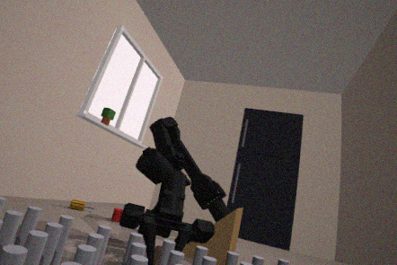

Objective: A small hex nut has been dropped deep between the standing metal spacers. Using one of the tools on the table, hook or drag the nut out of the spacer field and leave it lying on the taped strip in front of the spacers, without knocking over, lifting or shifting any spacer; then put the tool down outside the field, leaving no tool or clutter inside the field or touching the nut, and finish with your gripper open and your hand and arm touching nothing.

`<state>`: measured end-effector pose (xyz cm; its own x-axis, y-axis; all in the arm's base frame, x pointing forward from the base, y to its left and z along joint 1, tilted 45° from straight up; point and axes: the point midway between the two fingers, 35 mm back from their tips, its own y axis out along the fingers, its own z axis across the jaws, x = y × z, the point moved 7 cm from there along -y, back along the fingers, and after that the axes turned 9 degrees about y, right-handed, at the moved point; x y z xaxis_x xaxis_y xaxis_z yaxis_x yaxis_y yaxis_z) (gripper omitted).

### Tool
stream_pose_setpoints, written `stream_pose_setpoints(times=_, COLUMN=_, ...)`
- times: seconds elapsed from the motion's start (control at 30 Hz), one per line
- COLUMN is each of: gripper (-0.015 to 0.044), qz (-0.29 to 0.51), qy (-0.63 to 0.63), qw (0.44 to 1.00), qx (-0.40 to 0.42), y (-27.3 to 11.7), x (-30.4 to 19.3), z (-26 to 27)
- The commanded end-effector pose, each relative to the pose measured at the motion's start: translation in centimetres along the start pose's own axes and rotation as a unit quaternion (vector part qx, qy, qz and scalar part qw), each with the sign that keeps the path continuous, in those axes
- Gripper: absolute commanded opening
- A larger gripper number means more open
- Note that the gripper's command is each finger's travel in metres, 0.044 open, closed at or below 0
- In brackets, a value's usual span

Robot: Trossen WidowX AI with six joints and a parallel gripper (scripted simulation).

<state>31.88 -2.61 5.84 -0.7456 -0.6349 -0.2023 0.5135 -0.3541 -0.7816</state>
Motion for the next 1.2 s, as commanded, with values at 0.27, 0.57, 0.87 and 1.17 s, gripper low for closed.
stream_pose_setpoints(times=0.27, gripper=0.0, qz=0.004, qy=0.004, qw=1.0, qx=0.003, y=0.4, x=-0.9, z=0.1)
stream_pose_setpoints(times=0.57, gripper=0.0, qz=0.005, qy=0.004, qw=1.0, qx=0.003, y=0.7, x=-1.4, z=0.0)
stream_pose_setpoints(times=0.87, gripper=0.0, qz=0.005, qy=0.004, qw=1.0, qx=0.003, y=1.0, x=-1.9, z=-0.1)
stream_pose_setpoints(times=1.17, gripper=0.0, qz=0.005, qy=0.004, qw=1.0, qx=0.003, y=1.3, x=-2.4, z=-0.2)
